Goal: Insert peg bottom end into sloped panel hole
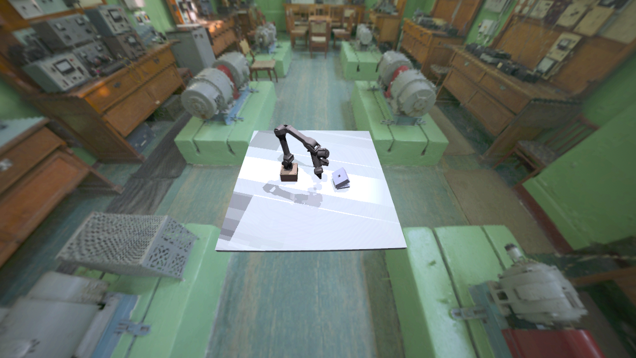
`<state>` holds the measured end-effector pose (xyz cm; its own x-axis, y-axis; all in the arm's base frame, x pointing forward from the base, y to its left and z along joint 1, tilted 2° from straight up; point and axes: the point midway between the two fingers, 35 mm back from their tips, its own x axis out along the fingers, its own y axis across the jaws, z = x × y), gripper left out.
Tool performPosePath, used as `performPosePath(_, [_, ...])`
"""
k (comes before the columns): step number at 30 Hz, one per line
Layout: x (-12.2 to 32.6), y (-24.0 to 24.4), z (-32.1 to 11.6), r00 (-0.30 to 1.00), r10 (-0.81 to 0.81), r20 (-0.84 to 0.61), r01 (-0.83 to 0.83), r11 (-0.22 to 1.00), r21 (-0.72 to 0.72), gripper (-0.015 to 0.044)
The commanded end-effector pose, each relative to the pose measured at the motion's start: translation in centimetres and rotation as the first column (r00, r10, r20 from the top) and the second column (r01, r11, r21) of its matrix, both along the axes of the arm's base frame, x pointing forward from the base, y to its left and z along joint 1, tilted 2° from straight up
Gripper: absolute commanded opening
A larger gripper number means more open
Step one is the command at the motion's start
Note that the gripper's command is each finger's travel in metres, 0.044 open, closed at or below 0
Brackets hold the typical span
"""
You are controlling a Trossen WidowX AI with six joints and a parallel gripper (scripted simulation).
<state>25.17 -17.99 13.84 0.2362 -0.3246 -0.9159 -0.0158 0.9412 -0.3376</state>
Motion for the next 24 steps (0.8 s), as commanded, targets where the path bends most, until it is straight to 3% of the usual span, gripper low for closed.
performPosePath(1, [0.9,1.5,-0.5,1.0,0.031,-0.004,-0.031,0.999,0.026,0.044])
performPosePath(24, [4.2,9.5,-2.7,0.978,0.204,-0.041,-0.199,0.975,0.102,0.044])
